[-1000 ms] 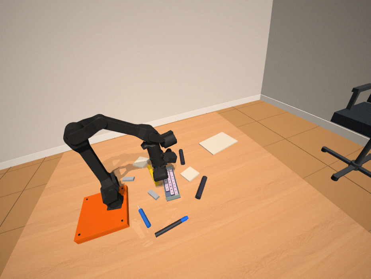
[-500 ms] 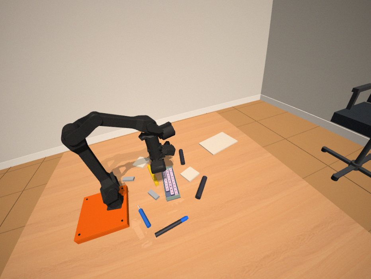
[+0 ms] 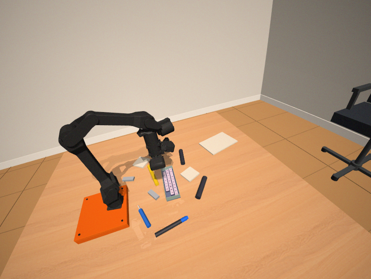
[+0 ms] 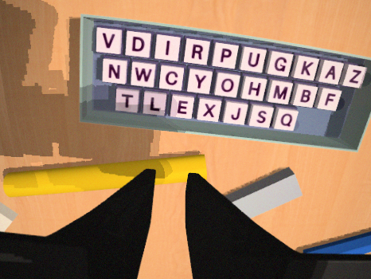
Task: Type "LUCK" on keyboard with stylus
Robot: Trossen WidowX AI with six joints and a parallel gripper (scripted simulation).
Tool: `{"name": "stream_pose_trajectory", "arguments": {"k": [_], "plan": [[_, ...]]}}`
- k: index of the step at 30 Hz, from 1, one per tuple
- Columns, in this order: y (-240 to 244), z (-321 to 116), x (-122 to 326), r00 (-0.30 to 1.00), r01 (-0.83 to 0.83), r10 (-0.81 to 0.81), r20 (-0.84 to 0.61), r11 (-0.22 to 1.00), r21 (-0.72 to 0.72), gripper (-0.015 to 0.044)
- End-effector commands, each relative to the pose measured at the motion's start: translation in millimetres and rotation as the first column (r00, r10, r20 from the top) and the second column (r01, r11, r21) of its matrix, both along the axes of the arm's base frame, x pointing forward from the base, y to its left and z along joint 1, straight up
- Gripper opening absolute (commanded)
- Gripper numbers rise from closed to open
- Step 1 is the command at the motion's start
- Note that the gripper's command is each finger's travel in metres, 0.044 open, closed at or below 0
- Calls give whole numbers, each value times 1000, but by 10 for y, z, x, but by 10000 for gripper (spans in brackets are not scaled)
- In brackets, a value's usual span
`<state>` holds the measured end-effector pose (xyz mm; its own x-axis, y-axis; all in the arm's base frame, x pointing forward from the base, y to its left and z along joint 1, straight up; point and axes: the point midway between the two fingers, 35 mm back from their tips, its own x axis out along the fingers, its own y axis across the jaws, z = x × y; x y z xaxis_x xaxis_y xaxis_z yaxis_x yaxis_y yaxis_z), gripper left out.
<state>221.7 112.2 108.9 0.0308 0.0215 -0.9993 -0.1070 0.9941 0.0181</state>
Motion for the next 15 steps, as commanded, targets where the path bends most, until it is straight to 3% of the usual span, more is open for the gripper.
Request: {"name": "stream_pose_trajectory", "arguments": {"k": [1, 2, 12, 15], "plan": [[0, 0, 0, 1000, 0, 0, 0, 1000, 0, 26], [0, 0, 0, 1000, 0, 0, 0, 1000, 0, 0], [0, 0, 0, 1000, 0, 0, 0, 1000, 0, 0], [-14, -3, 3, 1000, -10, 10, -2, 1000, 0, 79]]}}
